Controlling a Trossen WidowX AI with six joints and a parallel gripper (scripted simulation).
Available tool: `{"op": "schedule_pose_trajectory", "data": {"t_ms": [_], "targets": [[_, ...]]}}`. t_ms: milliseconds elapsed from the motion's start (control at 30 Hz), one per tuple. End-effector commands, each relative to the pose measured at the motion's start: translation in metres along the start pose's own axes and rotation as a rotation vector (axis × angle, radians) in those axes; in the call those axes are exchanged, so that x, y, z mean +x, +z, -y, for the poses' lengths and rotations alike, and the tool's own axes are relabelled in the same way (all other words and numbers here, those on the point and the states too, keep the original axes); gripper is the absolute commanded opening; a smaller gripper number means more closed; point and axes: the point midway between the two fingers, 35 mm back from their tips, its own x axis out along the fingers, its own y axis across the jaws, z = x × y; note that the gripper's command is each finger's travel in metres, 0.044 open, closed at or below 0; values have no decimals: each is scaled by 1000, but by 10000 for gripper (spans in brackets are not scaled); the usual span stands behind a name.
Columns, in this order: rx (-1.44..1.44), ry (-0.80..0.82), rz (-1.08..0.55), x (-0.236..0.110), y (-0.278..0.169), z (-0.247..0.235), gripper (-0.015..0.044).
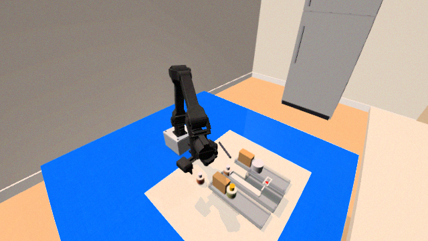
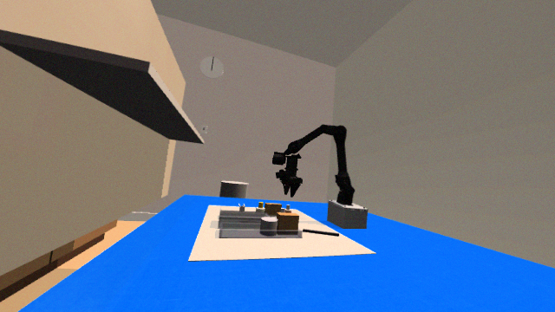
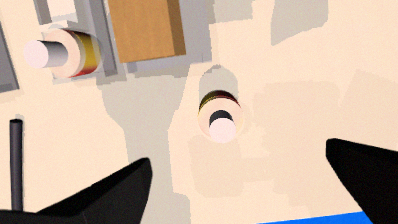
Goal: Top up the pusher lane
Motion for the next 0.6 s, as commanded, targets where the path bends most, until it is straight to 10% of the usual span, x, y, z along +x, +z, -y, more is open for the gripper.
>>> {"op": "schedule_pose_trajectory", "data": {"t_ms": [0,567], "targets": [[-14,-6,-10,14,-1,-3,440],[-14,-5,-10,52,-2,-5,440]]}}
